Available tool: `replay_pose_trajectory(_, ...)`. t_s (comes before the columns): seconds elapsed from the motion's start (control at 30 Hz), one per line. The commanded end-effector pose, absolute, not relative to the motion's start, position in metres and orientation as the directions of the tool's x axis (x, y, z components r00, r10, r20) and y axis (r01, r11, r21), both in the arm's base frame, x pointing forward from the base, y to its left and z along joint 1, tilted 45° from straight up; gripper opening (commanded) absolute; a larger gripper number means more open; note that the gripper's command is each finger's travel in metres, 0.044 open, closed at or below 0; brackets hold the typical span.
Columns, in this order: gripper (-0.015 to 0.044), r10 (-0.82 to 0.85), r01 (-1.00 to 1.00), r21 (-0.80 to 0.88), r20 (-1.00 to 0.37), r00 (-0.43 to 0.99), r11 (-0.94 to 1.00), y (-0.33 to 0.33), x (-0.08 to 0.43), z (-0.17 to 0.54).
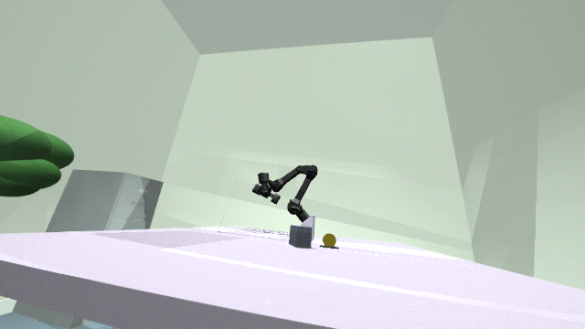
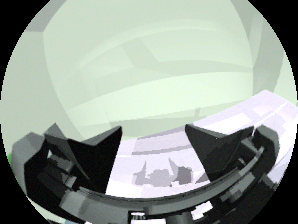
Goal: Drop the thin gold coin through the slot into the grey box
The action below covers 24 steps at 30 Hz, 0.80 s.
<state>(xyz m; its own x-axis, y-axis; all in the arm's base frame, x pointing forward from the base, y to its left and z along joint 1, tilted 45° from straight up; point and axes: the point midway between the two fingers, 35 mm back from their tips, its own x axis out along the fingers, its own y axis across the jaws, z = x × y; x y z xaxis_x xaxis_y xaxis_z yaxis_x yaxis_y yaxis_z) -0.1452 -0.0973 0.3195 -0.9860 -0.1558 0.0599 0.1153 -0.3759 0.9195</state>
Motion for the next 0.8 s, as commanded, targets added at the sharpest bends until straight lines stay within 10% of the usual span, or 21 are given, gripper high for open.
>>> replay_pose_trajectory(0.0, 0.0374, -0.160, 0.118, 0.917, 0.060, -0.985, -0.381, -0.098, -0.145, 0.320)
replay_pose_trajectory(0.27, 0.0164, -0.453, 0.360, 0.683, 0.048, -0.890, -0.635, -0.176, -0.108, 0.316)
replay_pose_trajectory(0.77, 0.0161, -0.925, 0.939, -0.212, -0.213, -0.314, -0.270, -0.280, 0.096, 0.249)
